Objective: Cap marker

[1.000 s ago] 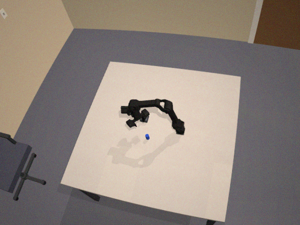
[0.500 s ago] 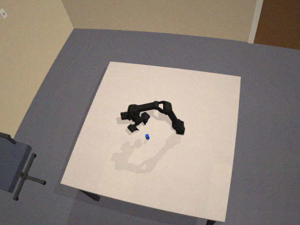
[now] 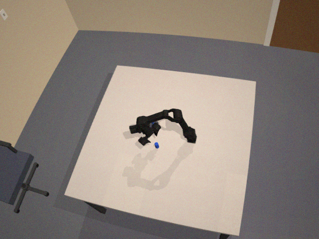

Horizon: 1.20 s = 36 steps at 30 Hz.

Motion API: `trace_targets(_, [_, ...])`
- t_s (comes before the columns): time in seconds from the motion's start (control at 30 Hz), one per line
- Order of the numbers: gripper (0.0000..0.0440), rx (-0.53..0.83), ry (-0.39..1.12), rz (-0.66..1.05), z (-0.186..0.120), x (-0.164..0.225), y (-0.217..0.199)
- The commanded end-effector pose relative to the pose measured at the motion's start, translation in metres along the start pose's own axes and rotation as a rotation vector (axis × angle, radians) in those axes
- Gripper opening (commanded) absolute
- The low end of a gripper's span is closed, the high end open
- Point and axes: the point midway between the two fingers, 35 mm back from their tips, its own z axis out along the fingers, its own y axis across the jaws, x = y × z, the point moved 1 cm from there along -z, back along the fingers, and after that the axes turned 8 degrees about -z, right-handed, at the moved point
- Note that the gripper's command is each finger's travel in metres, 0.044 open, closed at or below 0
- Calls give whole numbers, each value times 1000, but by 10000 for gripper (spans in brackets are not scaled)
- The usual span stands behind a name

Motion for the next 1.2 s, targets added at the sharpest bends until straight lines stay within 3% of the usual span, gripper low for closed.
trace_targets(0.0, [300,22,8,-20,8,7,2])
trace_targets(0.9, [254,83,37,-174,62,26,11])
trace_targets(1.03, [224,85,27,-192,65,27,11])
trace_targets(1.17, [136,74,-4,-202,60,24,13])
